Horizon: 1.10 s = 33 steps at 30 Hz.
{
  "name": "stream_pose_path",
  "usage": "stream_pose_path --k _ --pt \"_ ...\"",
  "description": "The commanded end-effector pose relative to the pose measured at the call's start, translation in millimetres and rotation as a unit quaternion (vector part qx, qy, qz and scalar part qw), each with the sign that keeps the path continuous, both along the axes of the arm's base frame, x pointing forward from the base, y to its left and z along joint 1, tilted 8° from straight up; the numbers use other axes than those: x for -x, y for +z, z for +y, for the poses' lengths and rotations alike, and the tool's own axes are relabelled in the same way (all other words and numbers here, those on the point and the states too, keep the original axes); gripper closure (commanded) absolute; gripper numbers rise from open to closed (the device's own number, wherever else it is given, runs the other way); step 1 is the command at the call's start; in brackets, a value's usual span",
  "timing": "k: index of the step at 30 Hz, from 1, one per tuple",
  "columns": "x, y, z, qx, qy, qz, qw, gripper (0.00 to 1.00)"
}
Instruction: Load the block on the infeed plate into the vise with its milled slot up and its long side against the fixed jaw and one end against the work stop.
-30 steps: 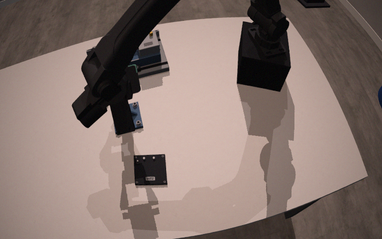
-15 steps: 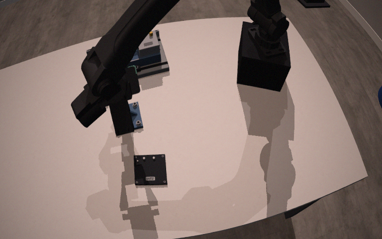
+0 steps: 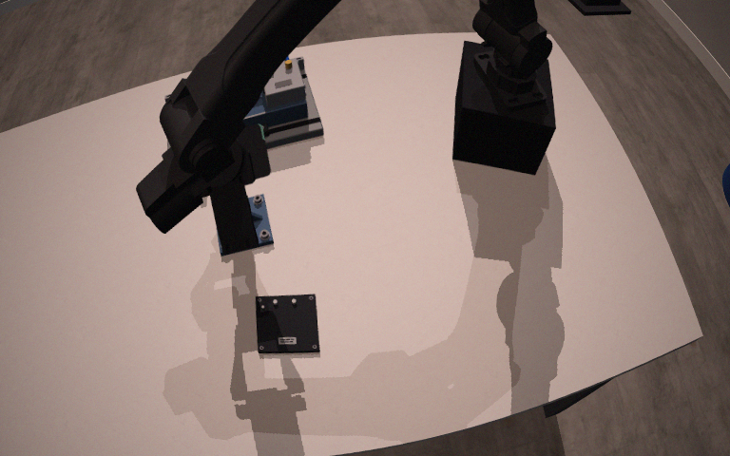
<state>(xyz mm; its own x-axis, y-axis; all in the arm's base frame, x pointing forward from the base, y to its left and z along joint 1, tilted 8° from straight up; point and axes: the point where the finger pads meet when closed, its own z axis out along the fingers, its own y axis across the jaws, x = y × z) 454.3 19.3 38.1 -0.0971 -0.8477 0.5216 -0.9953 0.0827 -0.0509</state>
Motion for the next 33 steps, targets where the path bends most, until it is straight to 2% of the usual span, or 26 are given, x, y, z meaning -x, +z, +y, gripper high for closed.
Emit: stream_pose_path --k 1,7,9,33 --pt "-5.3 18.3 -9.4 -0.013 -0.001 -0.021 1.0 1.0" --pt "-5.4 18.4 -9.5 -0.041 0.001 -0.023 0.999 1.0" --pt "-5.4 18.4 -9.5 -0.041 0.001 -0.023 0.999 1.0" --pt "-5.9 18.8 -10.1 -0.165 0.011 -0.036 0.986 1.0"
